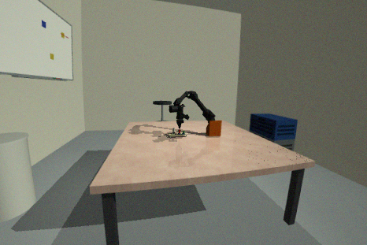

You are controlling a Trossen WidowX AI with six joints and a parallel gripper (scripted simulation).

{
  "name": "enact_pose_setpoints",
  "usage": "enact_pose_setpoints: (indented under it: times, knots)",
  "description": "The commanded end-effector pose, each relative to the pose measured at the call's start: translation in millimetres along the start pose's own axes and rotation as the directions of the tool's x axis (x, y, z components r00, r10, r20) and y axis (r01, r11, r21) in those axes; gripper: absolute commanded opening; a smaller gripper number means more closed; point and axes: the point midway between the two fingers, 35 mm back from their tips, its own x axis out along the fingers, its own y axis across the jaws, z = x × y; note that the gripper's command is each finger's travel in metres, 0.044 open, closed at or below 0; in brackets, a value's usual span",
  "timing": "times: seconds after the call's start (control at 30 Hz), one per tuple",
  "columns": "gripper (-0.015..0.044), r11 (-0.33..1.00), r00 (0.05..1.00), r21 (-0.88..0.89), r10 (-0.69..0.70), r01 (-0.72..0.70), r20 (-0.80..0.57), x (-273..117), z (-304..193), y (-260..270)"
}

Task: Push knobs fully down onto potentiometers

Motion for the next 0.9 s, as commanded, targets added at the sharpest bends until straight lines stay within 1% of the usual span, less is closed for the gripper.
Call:
enact_pose_setpoints:
  times: [0.0,0.1,0.17,0.37,0.6,0.73,0.87]
  knots:
    - [0.0131,1.0,1.0,-0.002,0.001,-0.001,0.002,1,0,0]
    - [0.021,1.0,1.0,-0.002,0.001,-0.001,0.002,1,0,0]
    - [0.0157,1.0,1.0,0.02,0.001,-0.001,0.002,-1,-3,1]
    - [0.0,0.977,1.0,0.214,-0.002,0.002,0.0,-20,-28,11]
    - [0.0,0.91,1.0,0.415,-0.005,0.005,-0.001,-41,-51,24]
    - [0.0,0.907,1.0,0.42,-0.005,0.005,-0.001,-42,-52,24]
    - [0.0,0.907,1.0,0.421,-0.005,0.005,-0.001,-22,-52,24]
